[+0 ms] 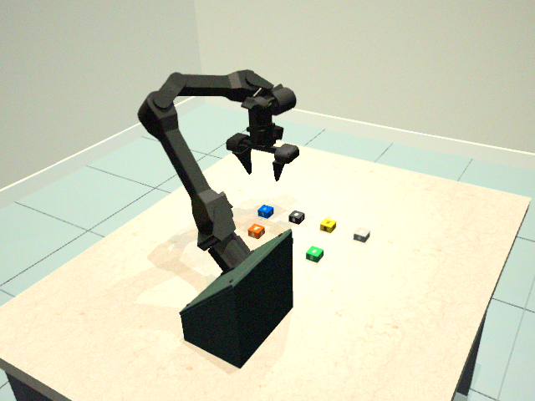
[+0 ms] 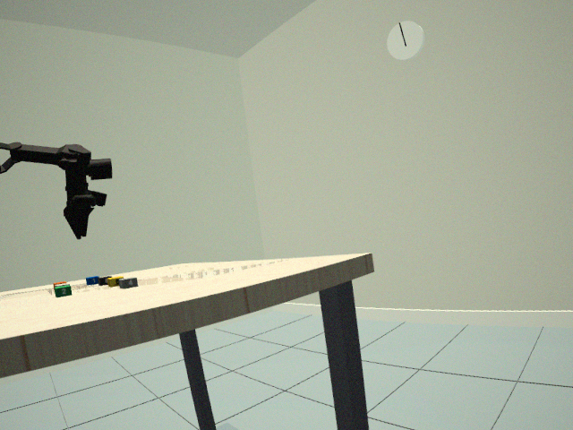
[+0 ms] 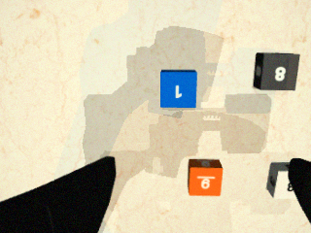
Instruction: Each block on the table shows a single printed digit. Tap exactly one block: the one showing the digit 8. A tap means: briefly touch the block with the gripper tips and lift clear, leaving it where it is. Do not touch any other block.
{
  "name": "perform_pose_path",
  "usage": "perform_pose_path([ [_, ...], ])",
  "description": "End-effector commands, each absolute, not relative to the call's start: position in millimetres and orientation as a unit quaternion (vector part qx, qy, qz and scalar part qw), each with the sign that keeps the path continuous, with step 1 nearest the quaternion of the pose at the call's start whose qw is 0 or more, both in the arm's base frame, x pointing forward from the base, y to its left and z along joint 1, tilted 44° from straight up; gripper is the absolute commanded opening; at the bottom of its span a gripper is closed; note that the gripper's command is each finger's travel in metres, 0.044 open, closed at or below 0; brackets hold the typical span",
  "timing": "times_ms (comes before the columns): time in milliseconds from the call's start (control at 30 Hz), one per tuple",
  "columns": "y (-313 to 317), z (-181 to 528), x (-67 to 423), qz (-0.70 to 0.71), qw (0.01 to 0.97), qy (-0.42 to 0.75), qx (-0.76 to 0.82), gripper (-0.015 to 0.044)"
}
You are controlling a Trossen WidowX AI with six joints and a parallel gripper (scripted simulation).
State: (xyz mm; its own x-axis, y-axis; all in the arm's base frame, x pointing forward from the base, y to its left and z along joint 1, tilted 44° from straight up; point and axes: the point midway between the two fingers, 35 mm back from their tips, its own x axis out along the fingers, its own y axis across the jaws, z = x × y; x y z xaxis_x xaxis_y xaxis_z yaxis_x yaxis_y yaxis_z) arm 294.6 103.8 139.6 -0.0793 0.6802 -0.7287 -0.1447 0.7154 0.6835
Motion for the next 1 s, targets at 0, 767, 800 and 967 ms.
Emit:
perform_pose_path([
  [0, 111, 141, 314, 0.317, 0.646, 0.663, 0.209, 0.0400],
  [767, 85, 114, 331, 0.315, 0.646, 0.663, 0.207, 0.0400],
  [800, 73, 103, 336, 0.315, 0.646, 0.663, 0.207, 0.0400],
  [967, 57, 86, 343, 0.316, 0.646, 0.663, 0.207, 0.0400],
])
